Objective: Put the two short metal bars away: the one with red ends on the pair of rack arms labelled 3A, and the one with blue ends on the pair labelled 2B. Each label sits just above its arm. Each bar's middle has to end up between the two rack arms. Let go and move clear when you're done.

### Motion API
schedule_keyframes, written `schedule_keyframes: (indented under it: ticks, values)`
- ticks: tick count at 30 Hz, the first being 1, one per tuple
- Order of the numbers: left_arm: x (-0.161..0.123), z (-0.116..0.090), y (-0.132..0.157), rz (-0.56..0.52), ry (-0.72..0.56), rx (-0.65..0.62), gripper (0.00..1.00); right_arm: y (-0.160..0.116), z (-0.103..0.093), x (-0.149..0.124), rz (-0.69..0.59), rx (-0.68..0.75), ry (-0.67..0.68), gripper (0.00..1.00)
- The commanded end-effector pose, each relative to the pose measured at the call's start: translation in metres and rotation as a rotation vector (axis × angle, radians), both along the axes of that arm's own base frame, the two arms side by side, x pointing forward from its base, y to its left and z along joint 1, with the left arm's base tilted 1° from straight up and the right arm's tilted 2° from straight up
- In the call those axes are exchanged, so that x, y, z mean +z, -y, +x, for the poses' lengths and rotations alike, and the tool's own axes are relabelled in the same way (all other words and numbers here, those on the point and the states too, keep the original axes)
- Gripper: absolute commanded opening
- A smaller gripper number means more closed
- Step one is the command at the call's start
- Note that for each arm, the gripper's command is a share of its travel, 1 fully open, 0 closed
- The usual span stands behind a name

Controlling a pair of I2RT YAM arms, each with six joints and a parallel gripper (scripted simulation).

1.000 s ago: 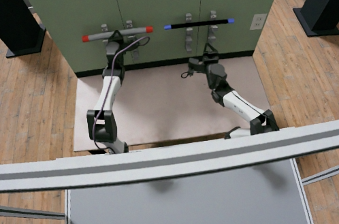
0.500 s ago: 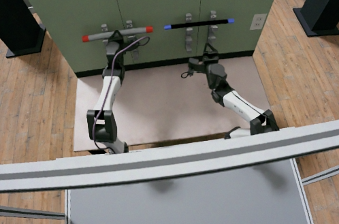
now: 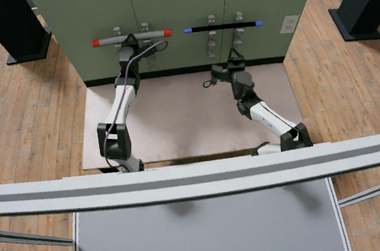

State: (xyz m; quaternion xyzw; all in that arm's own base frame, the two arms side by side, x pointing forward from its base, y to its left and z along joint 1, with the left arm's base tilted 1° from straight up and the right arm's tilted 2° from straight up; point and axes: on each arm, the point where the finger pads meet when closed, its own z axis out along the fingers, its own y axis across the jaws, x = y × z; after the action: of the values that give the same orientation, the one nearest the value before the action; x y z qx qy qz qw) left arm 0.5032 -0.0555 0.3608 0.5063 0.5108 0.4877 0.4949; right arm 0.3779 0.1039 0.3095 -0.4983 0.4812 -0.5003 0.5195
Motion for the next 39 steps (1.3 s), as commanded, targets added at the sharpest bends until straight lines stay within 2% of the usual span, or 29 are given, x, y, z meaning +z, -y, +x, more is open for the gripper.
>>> schedule_keyframes:
  ticks: [1, 30, 39]
  values:
    - [0.022, -0.001, -0.005, -0.001, 0.035, 0.008, 0.0, -0.002, -0.001, -0.011, -0.012, 0.001, -0.015, 1.0]
    - [0.054, -0.001, -0.005, -0.001, 0.035, 0.008, 0.0, -0.002, -0.001, -0.011, -0.012, 0.001, -0.015, 1.0]
    - [0.056, -0.003, -0.006, -0.001, 0.035, 0.008, 0.0, -0.002, -0.001, -0.011, -0.012, 0.001, -0.015, 1.0]
